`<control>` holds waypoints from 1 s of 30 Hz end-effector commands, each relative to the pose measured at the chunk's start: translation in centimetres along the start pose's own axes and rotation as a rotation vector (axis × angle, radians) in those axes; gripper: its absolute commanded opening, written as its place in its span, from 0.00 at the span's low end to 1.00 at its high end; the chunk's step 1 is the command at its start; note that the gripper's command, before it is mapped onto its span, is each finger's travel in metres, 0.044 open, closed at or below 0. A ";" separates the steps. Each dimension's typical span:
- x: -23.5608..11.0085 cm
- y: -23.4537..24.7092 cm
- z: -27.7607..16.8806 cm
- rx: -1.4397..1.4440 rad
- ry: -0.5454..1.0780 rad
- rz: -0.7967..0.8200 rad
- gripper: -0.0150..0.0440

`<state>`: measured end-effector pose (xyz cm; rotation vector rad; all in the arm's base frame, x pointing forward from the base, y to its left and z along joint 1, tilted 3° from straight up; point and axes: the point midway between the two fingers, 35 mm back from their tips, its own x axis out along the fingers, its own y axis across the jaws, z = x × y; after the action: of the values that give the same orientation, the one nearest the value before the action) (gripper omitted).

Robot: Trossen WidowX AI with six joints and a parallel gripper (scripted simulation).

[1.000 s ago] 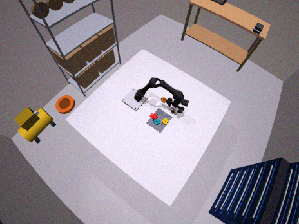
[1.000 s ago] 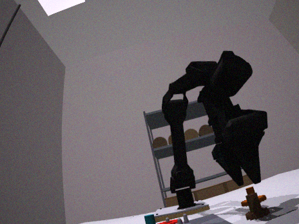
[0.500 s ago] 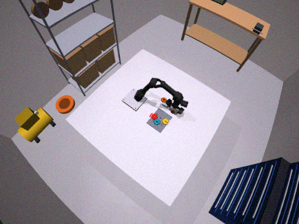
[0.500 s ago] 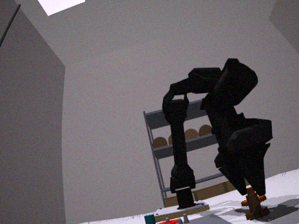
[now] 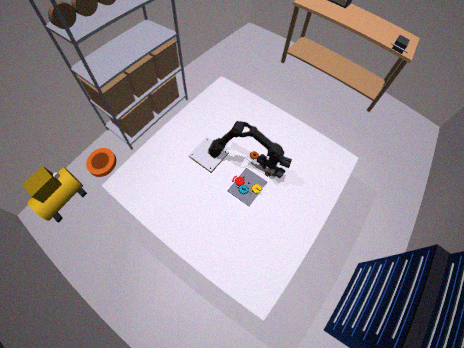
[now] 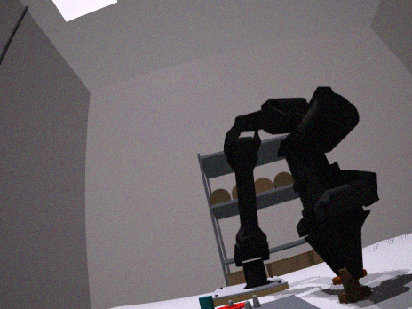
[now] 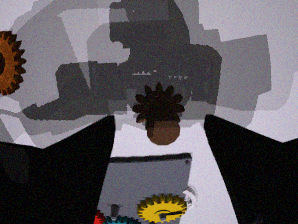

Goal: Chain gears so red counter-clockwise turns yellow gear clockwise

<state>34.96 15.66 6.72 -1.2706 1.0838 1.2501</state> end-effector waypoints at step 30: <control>-3.1 -0.5 0.1 -0.005 0.004 -0.002 0.25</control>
<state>35.10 15.70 9.01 -1.2699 1.0879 1.2526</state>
